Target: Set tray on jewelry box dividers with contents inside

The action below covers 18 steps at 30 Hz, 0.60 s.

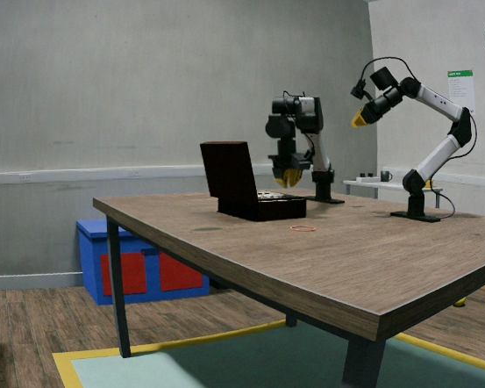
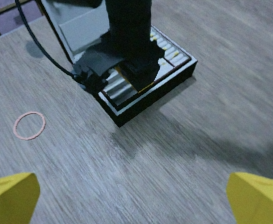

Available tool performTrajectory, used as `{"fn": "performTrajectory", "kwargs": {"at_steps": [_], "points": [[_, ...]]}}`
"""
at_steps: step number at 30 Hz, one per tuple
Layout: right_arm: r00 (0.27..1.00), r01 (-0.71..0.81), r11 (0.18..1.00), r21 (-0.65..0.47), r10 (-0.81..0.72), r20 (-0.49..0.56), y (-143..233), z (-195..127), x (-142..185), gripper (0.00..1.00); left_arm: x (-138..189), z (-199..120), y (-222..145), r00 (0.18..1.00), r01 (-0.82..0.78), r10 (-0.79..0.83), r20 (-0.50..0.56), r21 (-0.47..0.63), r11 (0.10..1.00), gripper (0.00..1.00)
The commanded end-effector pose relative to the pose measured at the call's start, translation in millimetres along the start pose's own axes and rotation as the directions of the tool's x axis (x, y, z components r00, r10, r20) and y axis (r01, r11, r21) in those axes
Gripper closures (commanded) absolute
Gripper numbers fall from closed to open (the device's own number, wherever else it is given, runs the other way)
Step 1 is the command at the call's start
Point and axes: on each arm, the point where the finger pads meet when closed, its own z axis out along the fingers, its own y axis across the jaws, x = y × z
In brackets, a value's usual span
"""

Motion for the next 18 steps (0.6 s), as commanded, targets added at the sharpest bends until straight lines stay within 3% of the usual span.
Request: {"fn": "performTrajectory", "kwargs": {"at_steps": [1, 3, 12, 18], "points": [[0.999, -0.020, 1.000, 0.023, 0.020, 0.028, 3, -27, 0, 0.55, -10, -9, 0, 0.999, 0.000, 0.000, 0.036, 0.006, 1.000, 0.00], [0.998, -0.048, 0.998, 0.038, 0.046, 0.048, 0, -31, 0, 0.39, -10, -9, 0, 0.999, 0.000, 0.000, 0.036, 0.006, 1.000, 0.00], [0.966, -0.231, 0.969, 0.087, 0.218, 0.141, -12, -35, 2, 0.39, -10, -9, 0, 0.999, 0.000, 0.000, 0.036, 0.006, 1.000, 0.00], [0.827, -0.532, 0.840, 0.112, 0.486, 0.281, -25, -46, 20, 0.39, -12, -9, -1, 0.999, -0.006, 0.005, 0.044, 0.010, 1.000, 0.00]]}}
